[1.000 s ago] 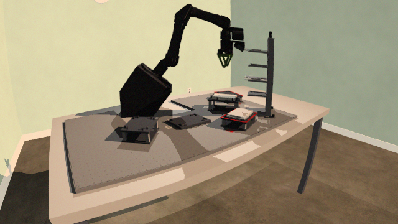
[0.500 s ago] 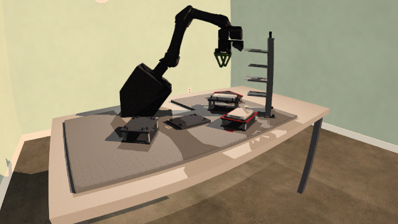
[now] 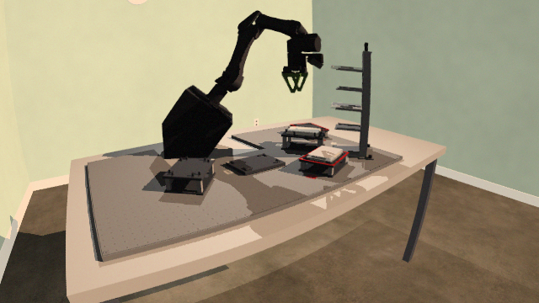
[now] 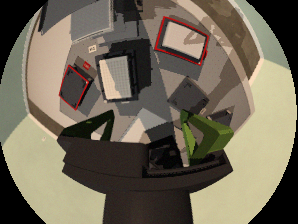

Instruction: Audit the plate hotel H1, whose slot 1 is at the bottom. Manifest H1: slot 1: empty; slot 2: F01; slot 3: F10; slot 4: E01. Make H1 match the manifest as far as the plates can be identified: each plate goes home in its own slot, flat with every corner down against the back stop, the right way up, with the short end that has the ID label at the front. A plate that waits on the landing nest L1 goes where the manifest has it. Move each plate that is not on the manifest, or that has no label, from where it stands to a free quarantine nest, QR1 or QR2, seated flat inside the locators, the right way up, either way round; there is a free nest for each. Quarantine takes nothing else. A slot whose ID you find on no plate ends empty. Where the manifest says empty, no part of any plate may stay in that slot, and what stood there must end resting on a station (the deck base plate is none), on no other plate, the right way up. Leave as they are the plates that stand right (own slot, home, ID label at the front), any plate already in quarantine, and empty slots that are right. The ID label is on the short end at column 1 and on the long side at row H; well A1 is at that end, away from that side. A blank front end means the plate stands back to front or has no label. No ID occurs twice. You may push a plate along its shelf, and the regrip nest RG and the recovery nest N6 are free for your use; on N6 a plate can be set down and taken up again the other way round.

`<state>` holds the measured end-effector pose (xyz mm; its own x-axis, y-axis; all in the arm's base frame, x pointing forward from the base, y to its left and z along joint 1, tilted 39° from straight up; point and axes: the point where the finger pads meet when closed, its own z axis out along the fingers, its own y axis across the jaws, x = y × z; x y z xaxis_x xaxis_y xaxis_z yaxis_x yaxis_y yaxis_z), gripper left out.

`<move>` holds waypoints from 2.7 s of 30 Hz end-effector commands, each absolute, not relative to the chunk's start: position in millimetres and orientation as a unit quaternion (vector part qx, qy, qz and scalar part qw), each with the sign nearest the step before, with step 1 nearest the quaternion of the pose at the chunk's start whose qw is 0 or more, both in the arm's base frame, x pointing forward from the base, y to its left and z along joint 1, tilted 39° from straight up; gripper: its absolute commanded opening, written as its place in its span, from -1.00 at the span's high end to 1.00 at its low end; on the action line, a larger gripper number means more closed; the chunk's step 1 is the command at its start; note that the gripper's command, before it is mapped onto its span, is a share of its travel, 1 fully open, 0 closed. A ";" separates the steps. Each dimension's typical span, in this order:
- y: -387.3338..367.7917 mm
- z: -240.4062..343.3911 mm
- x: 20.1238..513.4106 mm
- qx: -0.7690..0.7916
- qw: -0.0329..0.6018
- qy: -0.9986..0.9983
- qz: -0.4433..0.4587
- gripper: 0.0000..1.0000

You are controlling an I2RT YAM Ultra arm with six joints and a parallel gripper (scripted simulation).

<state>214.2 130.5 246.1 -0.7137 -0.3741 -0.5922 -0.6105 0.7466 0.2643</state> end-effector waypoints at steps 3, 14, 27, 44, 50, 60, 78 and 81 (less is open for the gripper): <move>121.6 250.4 222.6 -0.285 0.328 0.866 0.246 -1.00; 97.7 238.3 236.0 -0.267 0.392 0.840 0.265 -1.00; 67.6 220.5 253.6 -0.239 0.461 0.804 0.290 -1.00; 67.0 222.4 252.3 -0.201 0.560 0.739 0.316 -1.00; 55.5 226.2 260.3 -0.198 0.574 0.728 0.318 -1.00; 30.2 207.5 265.0 -0.195 0.570 0.731 0.321 -1.00; -12.8 179.3 269.1 -0.193 0.572 0.730 0.321 -1.00; -21.5 173.2 269.2 -0.192 0.572 0.730 0.320 -1.00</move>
